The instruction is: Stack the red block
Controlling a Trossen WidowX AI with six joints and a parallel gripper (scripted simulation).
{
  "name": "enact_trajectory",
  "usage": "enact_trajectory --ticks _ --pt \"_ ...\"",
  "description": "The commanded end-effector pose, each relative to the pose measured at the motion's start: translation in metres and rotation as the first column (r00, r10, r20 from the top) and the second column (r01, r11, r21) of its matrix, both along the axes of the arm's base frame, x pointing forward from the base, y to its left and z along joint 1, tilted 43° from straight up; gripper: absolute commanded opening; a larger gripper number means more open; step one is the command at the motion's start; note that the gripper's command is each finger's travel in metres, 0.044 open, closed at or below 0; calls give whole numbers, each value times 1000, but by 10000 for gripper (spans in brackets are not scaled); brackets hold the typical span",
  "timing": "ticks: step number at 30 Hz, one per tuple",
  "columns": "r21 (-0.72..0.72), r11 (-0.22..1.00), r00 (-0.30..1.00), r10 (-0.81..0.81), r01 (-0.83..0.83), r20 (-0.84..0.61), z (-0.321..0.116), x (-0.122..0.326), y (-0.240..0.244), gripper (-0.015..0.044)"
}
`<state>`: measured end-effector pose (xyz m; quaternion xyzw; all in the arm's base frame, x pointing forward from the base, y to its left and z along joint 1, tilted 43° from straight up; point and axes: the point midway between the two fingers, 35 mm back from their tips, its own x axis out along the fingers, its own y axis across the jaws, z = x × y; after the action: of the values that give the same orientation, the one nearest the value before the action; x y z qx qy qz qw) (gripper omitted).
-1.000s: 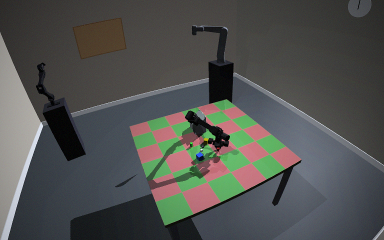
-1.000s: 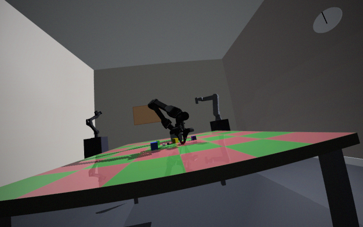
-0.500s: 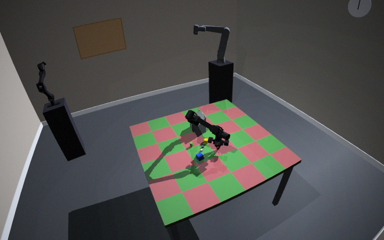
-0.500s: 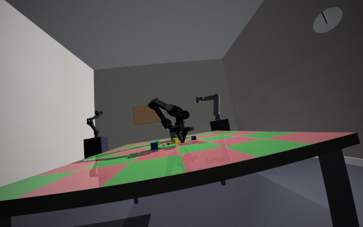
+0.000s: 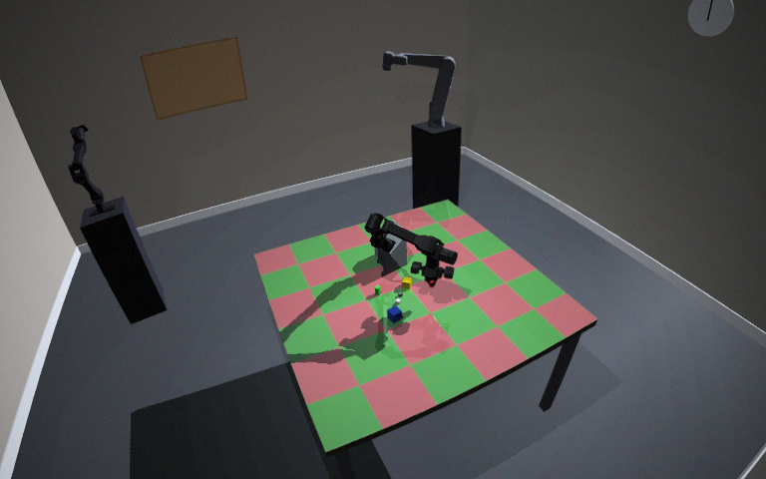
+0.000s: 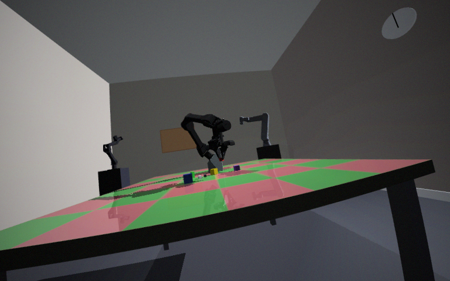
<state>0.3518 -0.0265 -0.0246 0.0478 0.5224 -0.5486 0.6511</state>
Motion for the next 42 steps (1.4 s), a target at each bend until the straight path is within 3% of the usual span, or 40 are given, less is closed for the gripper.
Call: enact_trajectory --ticks 1,14,42 --pt "4 1000 1000 -4 4 11 17 4 14 0" --pt "5 1000 1000 -3 3 11 32 1 14 0" --pt "9 1000 1000 -1 0 12 119 -79 -48 0"
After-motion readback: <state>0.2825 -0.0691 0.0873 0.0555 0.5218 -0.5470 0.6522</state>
